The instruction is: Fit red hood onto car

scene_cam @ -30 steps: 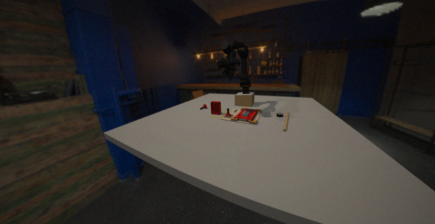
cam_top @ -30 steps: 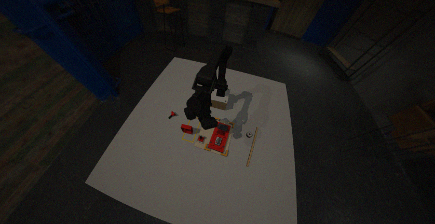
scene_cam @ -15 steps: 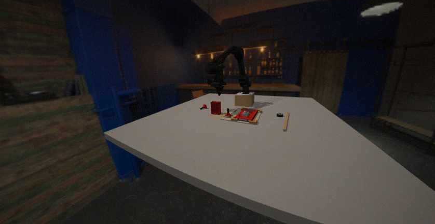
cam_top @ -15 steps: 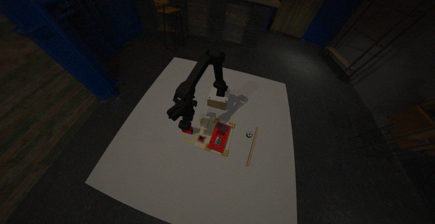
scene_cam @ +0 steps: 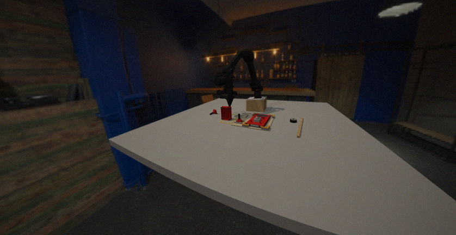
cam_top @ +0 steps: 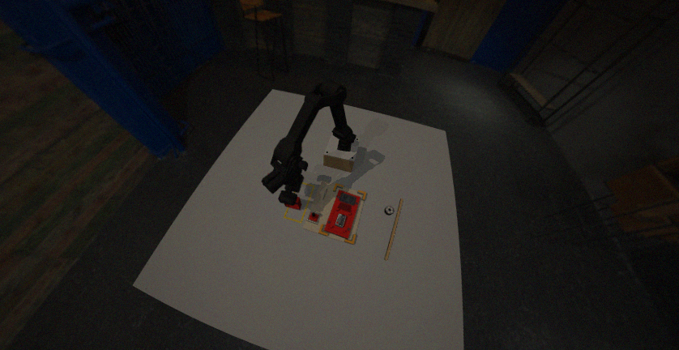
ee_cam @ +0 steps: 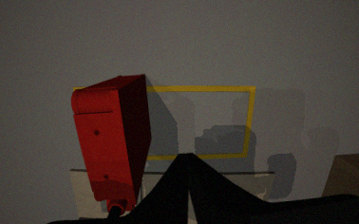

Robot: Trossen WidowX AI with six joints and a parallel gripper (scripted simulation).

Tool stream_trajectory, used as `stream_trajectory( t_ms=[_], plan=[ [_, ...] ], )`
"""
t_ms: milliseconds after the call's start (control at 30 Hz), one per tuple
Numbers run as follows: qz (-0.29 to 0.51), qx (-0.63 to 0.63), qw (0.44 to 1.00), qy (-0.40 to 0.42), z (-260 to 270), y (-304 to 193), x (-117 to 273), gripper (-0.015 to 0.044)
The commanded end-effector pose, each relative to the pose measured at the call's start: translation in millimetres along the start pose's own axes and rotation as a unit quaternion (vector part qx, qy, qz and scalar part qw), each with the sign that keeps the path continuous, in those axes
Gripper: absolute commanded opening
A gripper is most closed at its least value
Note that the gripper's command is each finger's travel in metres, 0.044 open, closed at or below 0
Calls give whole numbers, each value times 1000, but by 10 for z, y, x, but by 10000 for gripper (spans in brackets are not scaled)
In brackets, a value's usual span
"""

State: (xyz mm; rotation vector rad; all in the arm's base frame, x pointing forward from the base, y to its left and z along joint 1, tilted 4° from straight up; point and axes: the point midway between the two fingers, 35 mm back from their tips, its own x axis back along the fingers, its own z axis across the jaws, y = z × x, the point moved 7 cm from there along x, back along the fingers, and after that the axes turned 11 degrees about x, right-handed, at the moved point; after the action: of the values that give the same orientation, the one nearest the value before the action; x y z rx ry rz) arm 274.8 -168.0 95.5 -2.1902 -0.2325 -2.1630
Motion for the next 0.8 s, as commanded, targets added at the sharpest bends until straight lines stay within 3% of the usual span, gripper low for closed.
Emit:
stream_trajectory(
  t_ms=[0,767],
  plan=[
    [0,-1,1000,-3,-17,-10,-109,0],
    [0,-1,1000,-3,83,21,-101,0]
  ],
)
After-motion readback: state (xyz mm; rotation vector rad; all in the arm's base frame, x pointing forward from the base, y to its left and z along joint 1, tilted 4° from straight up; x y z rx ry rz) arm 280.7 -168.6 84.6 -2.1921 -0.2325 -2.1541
